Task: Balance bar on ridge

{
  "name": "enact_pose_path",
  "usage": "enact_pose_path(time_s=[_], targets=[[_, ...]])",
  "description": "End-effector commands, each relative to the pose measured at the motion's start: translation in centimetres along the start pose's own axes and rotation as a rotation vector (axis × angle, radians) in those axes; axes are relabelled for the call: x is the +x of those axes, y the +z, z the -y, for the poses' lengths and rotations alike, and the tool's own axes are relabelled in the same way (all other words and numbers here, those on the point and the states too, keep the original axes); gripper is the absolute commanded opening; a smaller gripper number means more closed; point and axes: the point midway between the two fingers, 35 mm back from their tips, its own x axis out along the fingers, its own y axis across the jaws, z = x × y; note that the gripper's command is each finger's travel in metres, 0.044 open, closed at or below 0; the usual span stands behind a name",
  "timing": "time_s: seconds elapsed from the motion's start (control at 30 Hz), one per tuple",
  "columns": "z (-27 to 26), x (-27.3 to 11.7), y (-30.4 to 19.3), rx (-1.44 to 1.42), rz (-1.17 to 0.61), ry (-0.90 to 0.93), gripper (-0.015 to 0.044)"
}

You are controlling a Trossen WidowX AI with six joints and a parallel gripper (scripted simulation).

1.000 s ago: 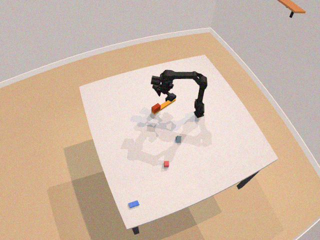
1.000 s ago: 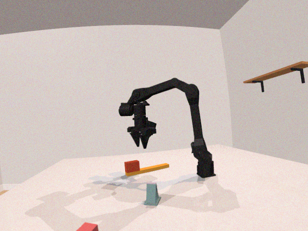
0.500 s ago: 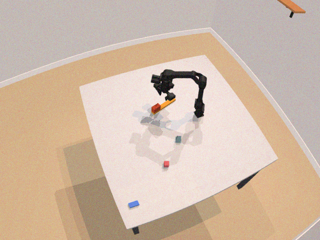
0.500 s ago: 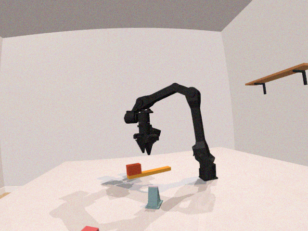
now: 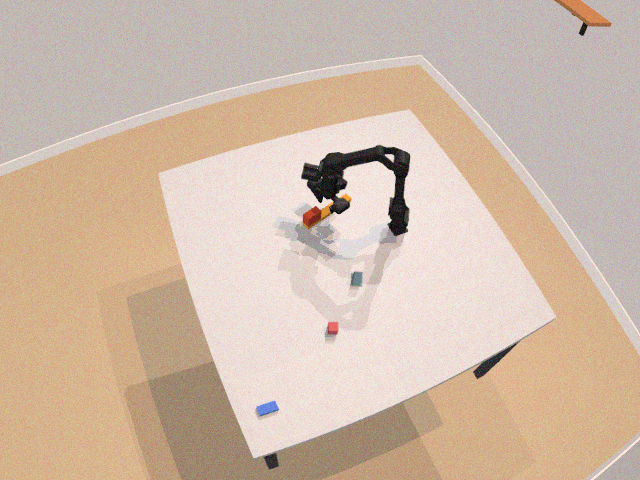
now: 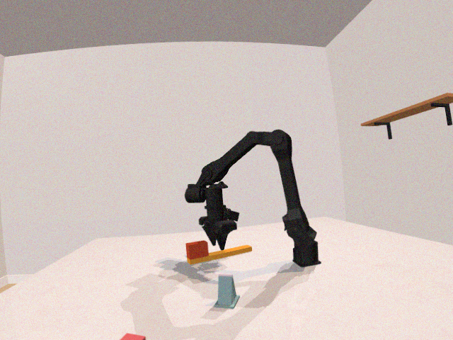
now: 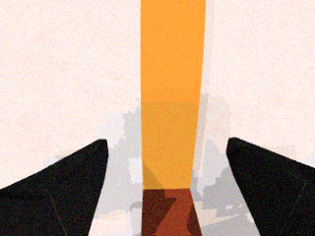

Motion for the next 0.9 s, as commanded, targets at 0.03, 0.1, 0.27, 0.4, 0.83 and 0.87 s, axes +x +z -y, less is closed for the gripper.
enact_pose_path(time_s=[0.03,0.1,0.27,0.4,0.83,0.87], targets=[[0.1,0.7,0.0,0.004,-0.003,-0.006,0.0315],[0.1,1.0,0.0,0.004,-0.003,-0.006,0.0315],[0.1,1.9,0.0,0.004,-0.003,-0.006,0.0315],[0.1,2.5,0.0,0.004,-0.003,-0.006,0.0315],[0.2,2.6,0.0,0.004,-0.003,-0.006,0.0315],[0.2,2.6,0.0,0.004,-0.003,-0.006,0.0315]])
